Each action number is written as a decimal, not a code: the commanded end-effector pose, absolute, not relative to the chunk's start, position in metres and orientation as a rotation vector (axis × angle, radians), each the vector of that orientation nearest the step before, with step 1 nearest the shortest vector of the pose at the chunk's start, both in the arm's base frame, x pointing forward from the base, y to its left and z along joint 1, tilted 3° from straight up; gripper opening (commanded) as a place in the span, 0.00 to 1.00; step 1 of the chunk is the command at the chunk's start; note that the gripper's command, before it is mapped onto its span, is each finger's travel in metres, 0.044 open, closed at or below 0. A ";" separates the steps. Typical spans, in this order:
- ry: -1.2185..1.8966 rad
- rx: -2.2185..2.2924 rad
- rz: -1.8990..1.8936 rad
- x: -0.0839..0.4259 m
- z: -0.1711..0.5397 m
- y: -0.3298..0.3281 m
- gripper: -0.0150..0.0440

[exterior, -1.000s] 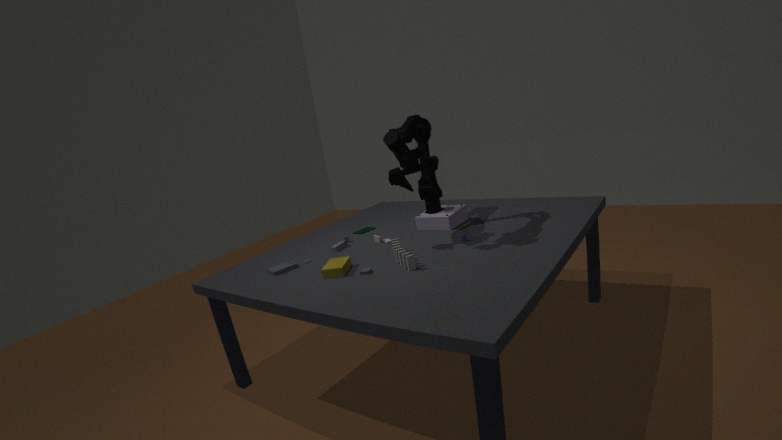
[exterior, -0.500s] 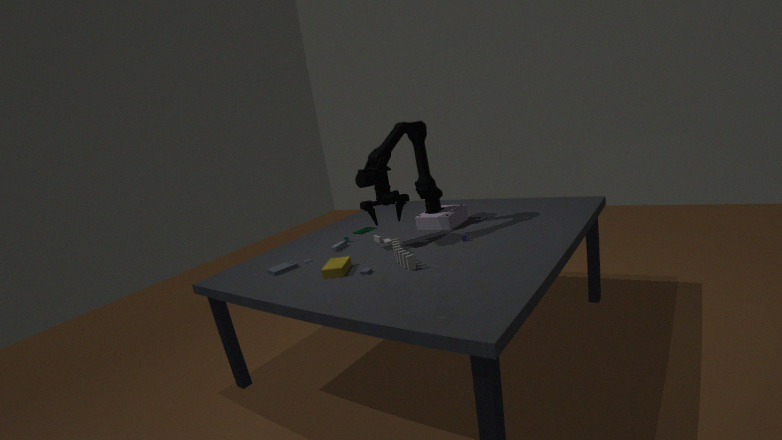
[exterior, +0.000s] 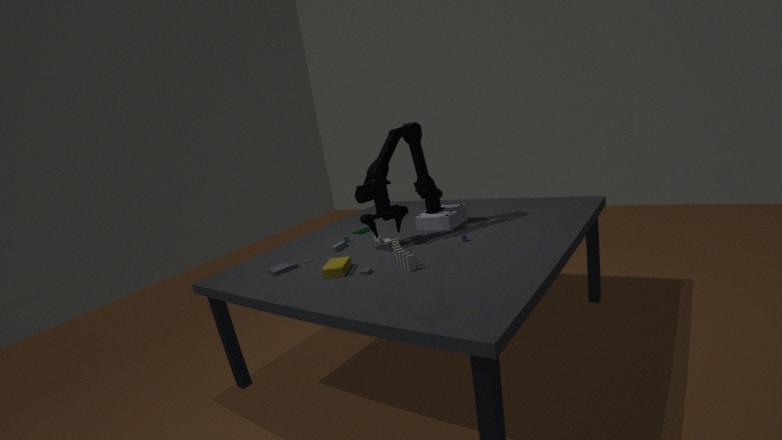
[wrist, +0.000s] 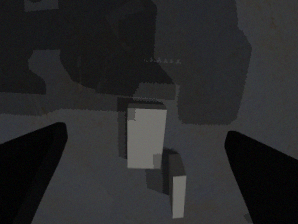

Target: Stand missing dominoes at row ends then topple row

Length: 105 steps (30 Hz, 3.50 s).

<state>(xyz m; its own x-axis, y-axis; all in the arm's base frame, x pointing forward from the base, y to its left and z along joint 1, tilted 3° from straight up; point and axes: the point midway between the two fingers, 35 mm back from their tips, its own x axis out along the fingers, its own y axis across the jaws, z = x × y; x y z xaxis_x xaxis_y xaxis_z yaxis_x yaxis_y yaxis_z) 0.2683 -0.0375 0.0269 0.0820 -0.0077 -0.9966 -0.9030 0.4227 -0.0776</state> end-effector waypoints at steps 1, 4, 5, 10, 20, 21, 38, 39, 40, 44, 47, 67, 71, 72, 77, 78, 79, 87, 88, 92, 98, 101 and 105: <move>1.325 -0.920 0.840 0.266 0.007 -0.038 1.00; 1.325 -0.920 0.840 0.269 0.008 -0.039 1.00; 1.325 -0.920 0.840 0.269 0.007 -0.039 1.00; 1.325 -0.920 0.840 0.270 0.000 -0.039 1.00; 1.325 -0.920 0.840 0.270 -0.007 -0.039 1.00; 1.325 -0.920 0.840 0.270 -0.007 -0.039 0.96; 1.325 -0.920 0.840 0.270 -0.007 -0.039 0.44; 1.325 -0.920 0.840 0.270 -0.007 -0.039 0.44; 1.325 -0.920 0.840 0.270 -0.007 -0.039 0.44; 1.325 -0.920 0.840 0.270 0.000 -0.039 0.44; 1.325 -0.920 0.840 0.269 0.032 -0.038 0.44; 1.339 -0.879 0.799 0.290 0.162 -0.035 0.44; 1.360 -0.812 0.734 0.329 0.171 -0.036 0.44; 1.365 -0.795 0.717 0.338 0.172 -0.036 0.44; 1.389 -0.709 0.636 0.385 0.173 -0.034 0.44; 1.393 -0.692 0.620 0.393 0.172 -0.034 0.44; 1.397 -0.675 0.604 0.402 0.171 -0.033 0.44; 1.391 -0.639 0.577 0.417 0.166 -0.032 0.44; 1.376 -0.625 0.572 0.420 0.164 -0.032 0.44; 1.304 -0.563 0.553 0.433 0.155 -0.033 0.44; 1.199 -0.479 0.527 0.450 0.143 -0.036 0.44; 1.150 -0.440 0.514 0.458 0.138 -0.038 0.44; 1.083 -0.391 0.499 0.467 0.133 -0.041 0.44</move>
